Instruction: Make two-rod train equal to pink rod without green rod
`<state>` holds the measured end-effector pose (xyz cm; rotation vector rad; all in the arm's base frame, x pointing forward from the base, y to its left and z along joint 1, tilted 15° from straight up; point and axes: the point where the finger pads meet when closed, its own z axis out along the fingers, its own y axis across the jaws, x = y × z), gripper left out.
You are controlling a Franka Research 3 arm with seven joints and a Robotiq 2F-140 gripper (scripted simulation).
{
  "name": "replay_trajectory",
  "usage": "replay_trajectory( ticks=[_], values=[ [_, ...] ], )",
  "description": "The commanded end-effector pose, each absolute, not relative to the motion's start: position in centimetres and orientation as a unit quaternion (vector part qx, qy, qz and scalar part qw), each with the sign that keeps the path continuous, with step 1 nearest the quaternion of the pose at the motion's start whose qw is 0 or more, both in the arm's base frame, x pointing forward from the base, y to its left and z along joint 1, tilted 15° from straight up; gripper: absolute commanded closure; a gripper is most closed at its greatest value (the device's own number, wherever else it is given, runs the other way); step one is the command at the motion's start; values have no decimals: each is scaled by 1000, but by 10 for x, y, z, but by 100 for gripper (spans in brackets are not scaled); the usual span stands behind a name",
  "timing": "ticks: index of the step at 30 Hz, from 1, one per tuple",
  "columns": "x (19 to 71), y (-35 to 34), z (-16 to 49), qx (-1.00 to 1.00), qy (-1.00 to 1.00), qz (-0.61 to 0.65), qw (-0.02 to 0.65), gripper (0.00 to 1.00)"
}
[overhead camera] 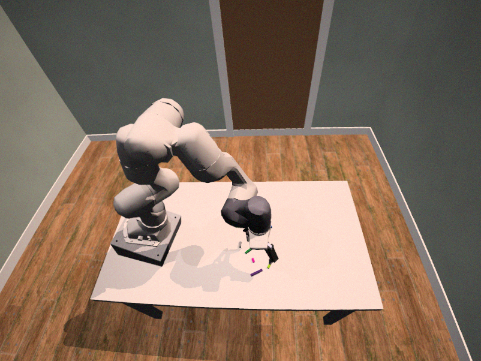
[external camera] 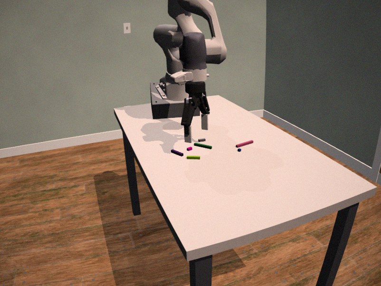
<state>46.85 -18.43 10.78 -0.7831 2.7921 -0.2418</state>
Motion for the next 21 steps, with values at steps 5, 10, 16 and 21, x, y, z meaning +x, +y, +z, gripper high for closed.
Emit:
replay_trajectory(
  ticks=[5, 10, 16, 21],
  values=[
    [472, -182, 108, -159, 978, -77, 110, 0],
    [474, -180, 108, -124, 983, -73, 113, 0],
    [476, -178, 109, -81, 988, -67, 116, 0],
    [478, -177, 109, -47, 990, -63, 119, 0]
  ],
)
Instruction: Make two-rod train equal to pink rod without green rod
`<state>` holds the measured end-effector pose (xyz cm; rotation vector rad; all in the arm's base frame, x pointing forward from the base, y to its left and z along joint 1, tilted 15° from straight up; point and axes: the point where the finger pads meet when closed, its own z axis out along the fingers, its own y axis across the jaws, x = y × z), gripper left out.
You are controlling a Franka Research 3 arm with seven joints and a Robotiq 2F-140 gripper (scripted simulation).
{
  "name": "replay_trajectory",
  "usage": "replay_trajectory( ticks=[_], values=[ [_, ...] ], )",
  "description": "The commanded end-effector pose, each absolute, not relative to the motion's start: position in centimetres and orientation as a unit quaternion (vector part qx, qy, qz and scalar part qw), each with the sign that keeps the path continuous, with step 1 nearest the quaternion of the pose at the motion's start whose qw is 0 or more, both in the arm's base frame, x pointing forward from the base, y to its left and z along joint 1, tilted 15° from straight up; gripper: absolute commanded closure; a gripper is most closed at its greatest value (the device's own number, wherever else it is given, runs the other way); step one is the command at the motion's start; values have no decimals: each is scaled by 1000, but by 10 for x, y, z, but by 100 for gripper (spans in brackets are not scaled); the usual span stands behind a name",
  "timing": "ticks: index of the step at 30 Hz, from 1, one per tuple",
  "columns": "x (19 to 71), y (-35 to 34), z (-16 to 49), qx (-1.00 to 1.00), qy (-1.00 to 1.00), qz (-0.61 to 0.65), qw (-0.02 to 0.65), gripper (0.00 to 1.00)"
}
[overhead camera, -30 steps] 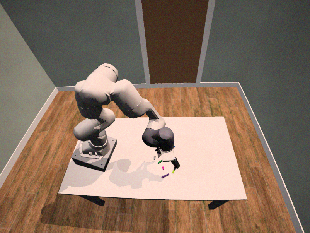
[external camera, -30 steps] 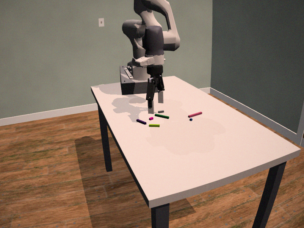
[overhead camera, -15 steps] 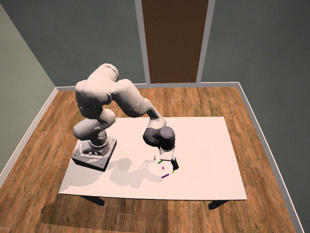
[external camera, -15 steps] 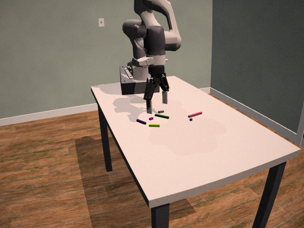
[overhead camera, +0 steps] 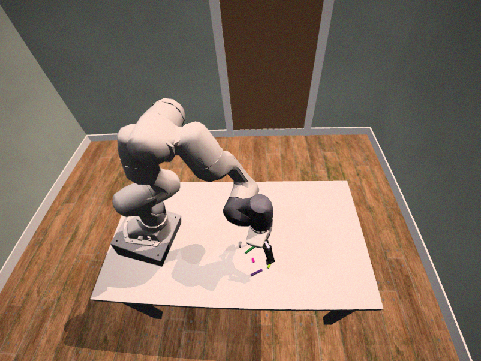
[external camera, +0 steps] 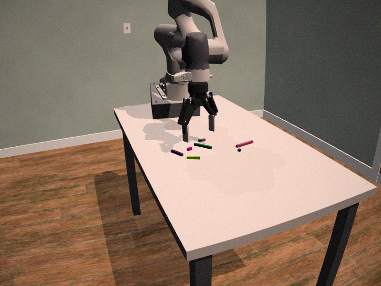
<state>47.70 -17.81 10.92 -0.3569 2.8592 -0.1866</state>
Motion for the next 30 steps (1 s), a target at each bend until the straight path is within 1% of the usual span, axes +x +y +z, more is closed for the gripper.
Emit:
replay_trajectory(
  ticks=[1, 30],
  values=[
    [479, -176, 109, -40, 990, -62, 119, 0],
    [490, -167, 111, 159, 978, -36, 129, 0]
  ],
)
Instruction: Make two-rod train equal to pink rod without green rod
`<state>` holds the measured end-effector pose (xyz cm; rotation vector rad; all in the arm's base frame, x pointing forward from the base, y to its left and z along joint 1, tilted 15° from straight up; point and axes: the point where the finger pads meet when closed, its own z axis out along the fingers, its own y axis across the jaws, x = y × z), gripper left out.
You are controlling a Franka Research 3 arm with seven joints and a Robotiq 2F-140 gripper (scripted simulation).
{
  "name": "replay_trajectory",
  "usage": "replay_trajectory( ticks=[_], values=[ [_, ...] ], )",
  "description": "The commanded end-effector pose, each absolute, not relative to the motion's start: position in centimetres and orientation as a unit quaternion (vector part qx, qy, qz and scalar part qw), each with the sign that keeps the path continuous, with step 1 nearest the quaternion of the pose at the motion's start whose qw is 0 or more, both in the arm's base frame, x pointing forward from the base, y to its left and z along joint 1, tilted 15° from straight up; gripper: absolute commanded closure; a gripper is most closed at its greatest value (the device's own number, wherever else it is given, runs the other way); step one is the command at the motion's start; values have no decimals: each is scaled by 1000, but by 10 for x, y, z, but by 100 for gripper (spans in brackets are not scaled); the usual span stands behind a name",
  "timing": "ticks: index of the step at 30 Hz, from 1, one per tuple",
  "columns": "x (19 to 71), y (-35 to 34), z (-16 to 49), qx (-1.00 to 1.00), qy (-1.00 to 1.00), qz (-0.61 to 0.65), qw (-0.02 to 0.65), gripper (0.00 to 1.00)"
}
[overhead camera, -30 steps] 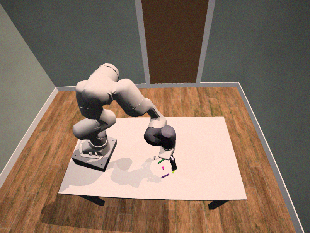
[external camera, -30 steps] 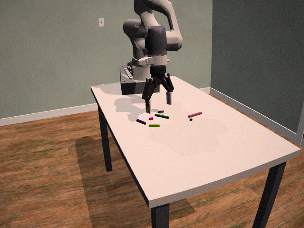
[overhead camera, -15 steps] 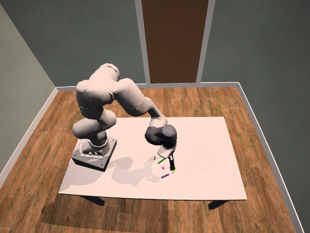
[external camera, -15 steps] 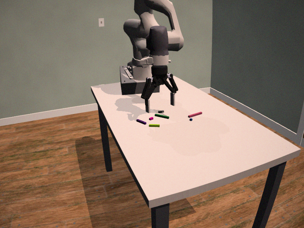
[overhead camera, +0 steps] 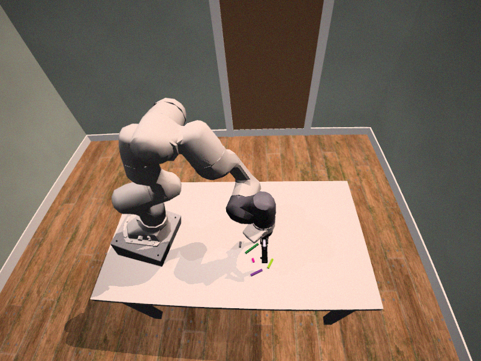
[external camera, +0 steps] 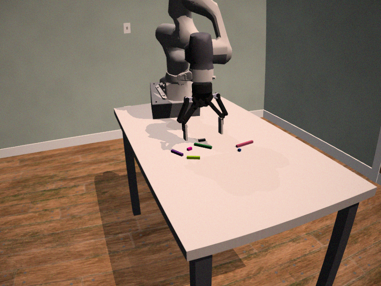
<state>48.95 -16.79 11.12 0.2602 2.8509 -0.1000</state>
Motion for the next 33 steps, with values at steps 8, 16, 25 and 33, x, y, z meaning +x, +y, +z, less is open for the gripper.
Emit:
replay_trajectory(
  ticks=[8, 16, 25, 33],
  values=[
    [494, -164, 112, 221, 966, -27, 132, 0],
    [497, -161, 112, 277, 951, -18, 133, 0],
    [501, -157, 113, 338, 932, -9, 134, 0],
    [504, -154, 113, 393, 910, 0, 134, 0]
  ],
)
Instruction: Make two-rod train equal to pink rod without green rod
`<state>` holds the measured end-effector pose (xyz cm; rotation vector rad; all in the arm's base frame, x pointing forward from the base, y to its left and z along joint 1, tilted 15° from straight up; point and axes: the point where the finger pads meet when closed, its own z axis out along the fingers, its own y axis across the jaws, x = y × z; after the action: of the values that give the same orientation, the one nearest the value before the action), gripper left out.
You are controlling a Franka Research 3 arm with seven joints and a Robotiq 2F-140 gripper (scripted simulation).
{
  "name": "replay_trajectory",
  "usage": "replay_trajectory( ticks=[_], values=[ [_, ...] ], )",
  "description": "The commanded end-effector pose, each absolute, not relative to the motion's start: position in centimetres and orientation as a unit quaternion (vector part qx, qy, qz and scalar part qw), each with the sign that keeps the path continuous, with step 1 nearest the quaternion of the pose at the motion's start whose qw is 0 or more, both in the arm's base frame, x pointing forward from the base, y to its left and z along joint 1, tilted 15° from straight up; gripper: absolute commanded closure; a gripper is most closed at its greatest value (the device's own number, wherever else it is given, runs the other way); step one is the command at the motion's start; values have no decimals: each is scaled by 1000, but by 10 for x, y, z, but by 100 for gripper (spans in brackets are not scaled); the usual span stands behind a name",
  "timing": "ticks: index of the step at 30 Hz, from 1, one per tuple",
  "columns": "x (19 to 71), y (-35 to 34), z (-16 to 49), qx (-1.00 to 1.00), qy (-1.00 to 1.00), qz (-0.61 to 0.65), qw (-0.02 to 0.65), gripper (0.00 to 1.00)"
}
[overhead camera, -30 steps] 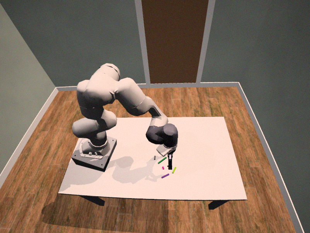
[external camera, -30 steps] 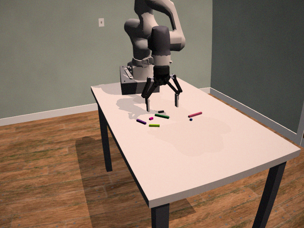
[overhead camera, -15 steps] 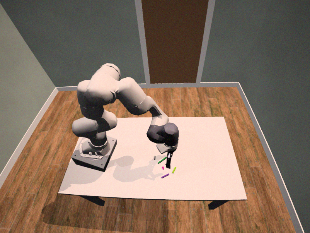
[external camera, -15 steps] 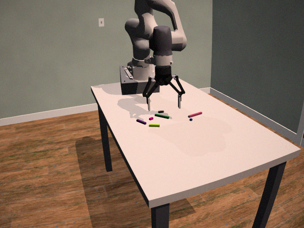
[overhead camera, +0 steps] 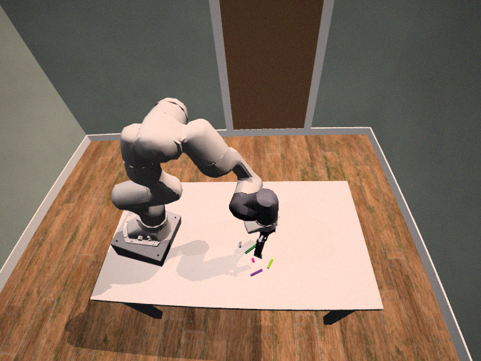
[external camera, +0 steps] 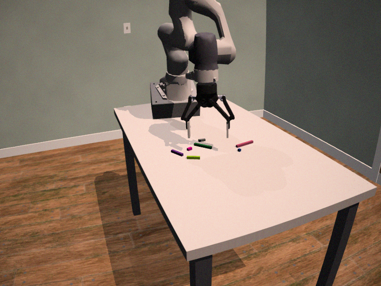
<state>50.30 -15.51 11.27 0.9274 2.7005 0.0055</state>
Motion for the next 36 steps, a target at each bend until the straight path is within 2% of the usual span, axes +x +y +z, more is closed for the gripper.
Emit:
replay_trajectory(
  ticks=[1, 12, 36],
  values=[
    [504, -154, 113, 393, 910, 0, 134, 0],
    [509, -149, 114, 467, 874, 12, 134, 0],
    [509, -149, 114, 469, 873, 13, 134, 0]
  ],
)
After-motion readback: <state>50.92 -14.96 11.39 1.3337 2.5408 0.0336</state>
